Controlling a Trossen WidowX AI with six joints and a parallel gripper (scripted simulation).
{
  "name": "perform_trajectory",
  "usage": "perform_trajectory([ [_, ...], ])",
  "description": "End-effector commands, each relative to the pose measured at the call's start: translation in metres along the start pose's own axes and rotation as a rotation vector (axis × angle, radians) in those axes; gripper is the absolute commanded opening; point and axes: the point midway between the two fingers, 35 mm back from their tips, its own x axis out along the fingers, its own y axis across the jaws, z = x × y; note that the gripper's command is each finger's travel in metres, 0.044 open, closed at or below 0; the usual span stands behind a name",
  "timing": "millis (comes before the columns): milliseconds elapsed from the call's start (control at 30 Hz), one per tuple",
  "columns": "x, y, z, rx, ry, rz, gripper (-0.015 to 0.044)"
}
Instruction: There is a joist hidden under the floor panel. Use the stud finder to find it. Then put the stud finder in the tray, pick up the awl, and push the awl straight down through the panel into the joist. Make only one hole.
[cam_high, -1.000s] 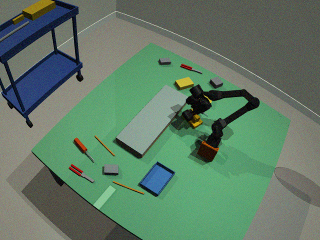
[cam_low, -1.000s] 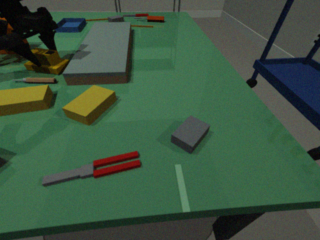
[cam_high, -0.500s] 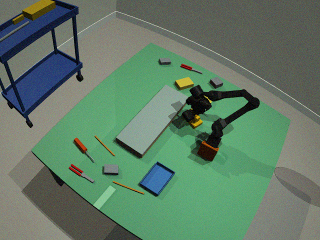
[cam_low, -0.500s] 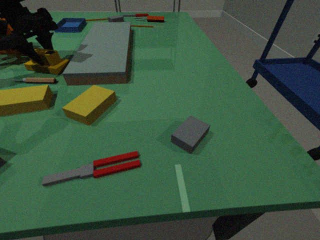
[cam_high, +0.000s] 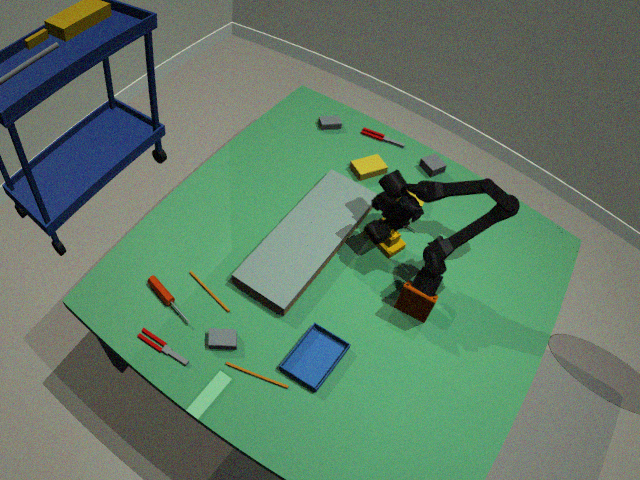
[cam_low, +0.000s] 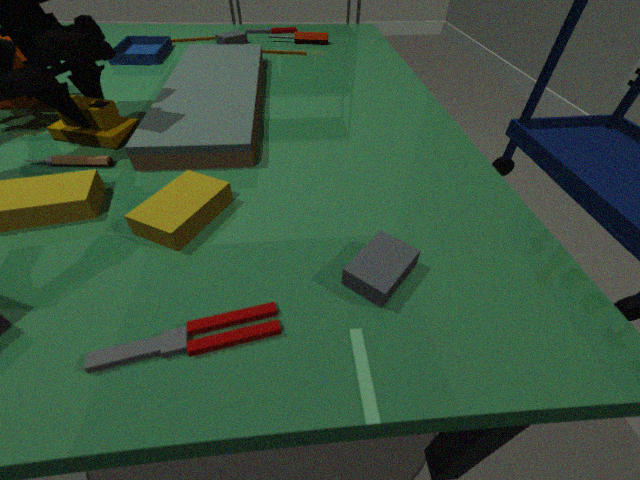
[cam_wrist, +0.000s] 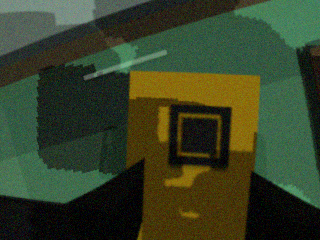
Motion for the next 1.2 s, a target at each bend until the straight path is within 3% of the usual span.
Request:
perform_trajectory([
  [0, -0.007, 0.002, 0.004, 0.005, 0.001, 0.008, 0.0024],
  [33, -0.010, 0.003, 0.005, 0.006, 0.003, 0.011, 0.0000],
  [800, -0.094, 0.001, 0.028, 0.001, 0.001, 0.003, 0.0000],
  [1167, -0.098, 0.003, 0.047, -0.034, 0.008, 0.015, 0.0000],
])
